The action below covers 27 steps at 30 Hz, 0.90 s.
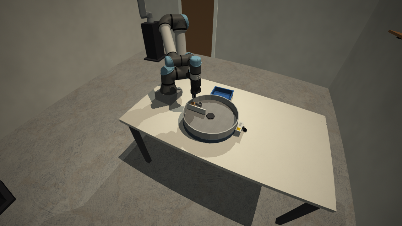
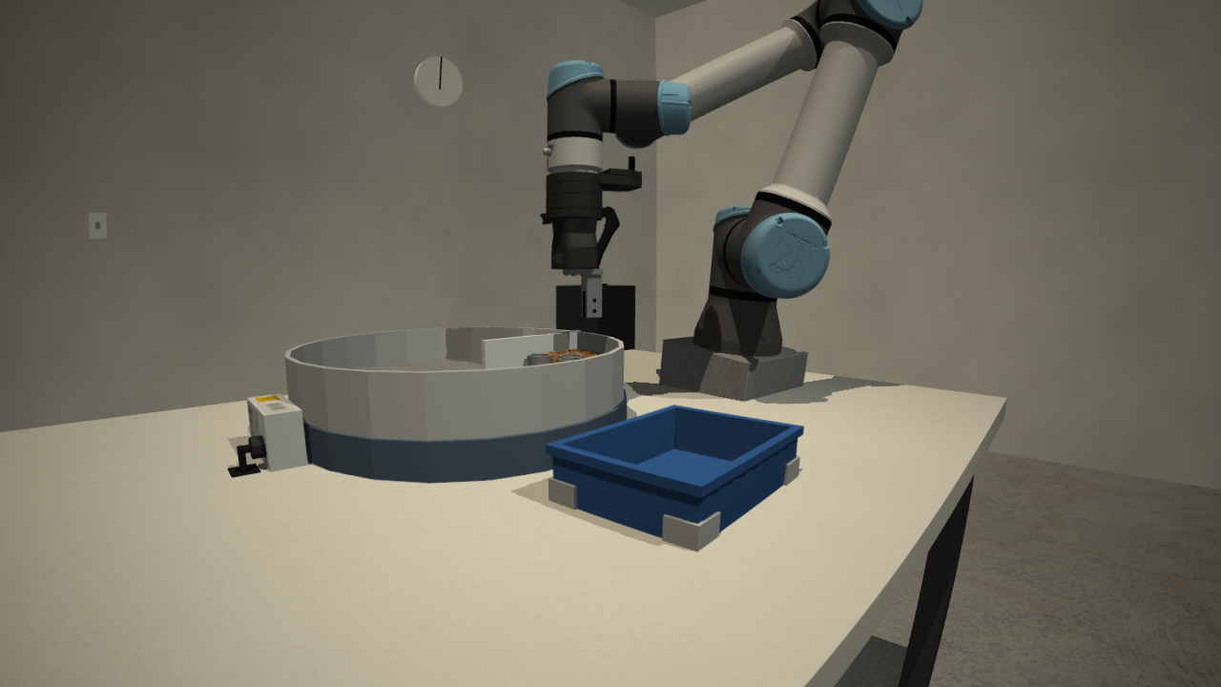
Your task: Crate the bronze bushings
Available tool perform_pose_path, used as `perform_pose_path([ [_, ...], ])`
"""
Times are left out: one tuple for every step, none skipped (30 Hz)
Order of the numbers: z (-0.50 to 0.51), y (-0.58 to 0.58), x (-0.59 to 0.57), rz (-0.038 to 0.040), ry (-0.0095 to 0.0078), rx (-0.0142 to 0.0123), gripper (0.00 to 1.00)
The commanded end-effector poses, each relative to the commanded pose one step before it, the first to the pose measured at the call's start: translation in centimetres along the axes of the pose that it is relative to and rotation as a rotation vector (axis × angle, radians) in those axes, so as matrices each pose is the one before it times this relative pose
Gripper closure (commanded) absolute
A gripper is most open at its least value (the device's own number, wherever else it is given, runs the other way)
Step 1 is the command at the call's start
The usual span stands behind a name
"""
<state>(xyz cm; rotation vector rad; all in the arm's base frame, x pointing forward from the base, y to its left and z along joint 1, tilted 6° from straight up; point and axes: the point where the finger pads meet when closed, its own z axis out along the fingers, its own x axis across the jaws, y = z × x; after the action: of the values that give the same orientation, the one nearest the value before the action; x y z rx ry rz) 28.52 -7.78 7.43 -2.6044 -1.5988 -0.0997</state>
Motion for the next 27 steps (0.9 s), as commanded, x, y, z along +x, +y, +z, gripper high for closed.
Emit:
perform_pose_path([
  [0.011, 0.08, -0.045, -0.00901, 0.00086, -0.00314, 0.73],
  [0.0, 0.0, 0.0, 0.0, 0.0, 0.0, 0.73],
  [0.0, 0.0, 0.0, 0.0, 0.0, 0.0, 0.73],
  [0.0, 0.0, 0.0, 0.0, 0.0, 0.0, 0.73],
  [0.0, 0.0, 0.0, 0.0, 0.0, 0.0, 0.73],
  [0.0, -0.008, 0.005, 0.00116, -0.00012, 0.0004, 0.58],
  [0.0, 0.0, 0.0, 0.0, 0.0, 0.0, 0.58],
  [0.0, 0.0, 0.0, 0.0, 0.0, 0.0, 0.58],
  [0.0, 0.0, 0.0, 0.0, 0.0, 0.0, 0.58],
  [0.0, 0.0, 0.0, 0.0, 0.0, 0.0, 0.58],
  [0.0, 0.0, 0.0, 0.0, 0.0, 0.0, 0.58],
  [0.0, 0.0, 0.0, 0.0, 0.0, 0.0, 0.58],
  [0.0, 0.0, 0.0, 0.0, 0.0, 0.0, 0.58],
  [0.0, 0.0, 0.0, 0.0, 0.0, 0.0, 0.58],
  [0.0, 0.0, 0.0, 0.0, 0.0, 0.0, 0.58],
  [0.0, 0.0, 0.0, 0.0, 0.0, 0.0, 0.58],
  [0.0, 0.0, 0.0, 0.0, 0.0, 0.0, 0.58],
  [0.0, 0.0, 0.0, 0.0, 0.0, 0.0, 0.58],
  [0.0, 0.0, 0.0, 0.0, 0.0, 0.0, 0.58],
  [0.0, 0.0, 0.0, 0.0, 0.0, 0.0, 0.58],
  [0.0, 0.0, 0.0, 0.0, 0.0, 0.0, 0.58],
  [0.0, 0.0, 0.0, 0.0, 0.0, 0.0, 0.58],
  [0.0, 0.0, 0.0, 0.0, 0.0, 0.0, 0.58],
  [0.0, 0.0, 0.0, 0.0, 0.0, 0.0, 0.58],
  [0.0, 0.0, 0.0, 0.0, 0.0, 0.0, 0.58],
  [0.0, 0.0, 0.0, 0.0, 0.0, 0.0, 0.58],
  [0.0, 0.0, 0.0, 0.0, 0.0, 0.0, 0.58],
])
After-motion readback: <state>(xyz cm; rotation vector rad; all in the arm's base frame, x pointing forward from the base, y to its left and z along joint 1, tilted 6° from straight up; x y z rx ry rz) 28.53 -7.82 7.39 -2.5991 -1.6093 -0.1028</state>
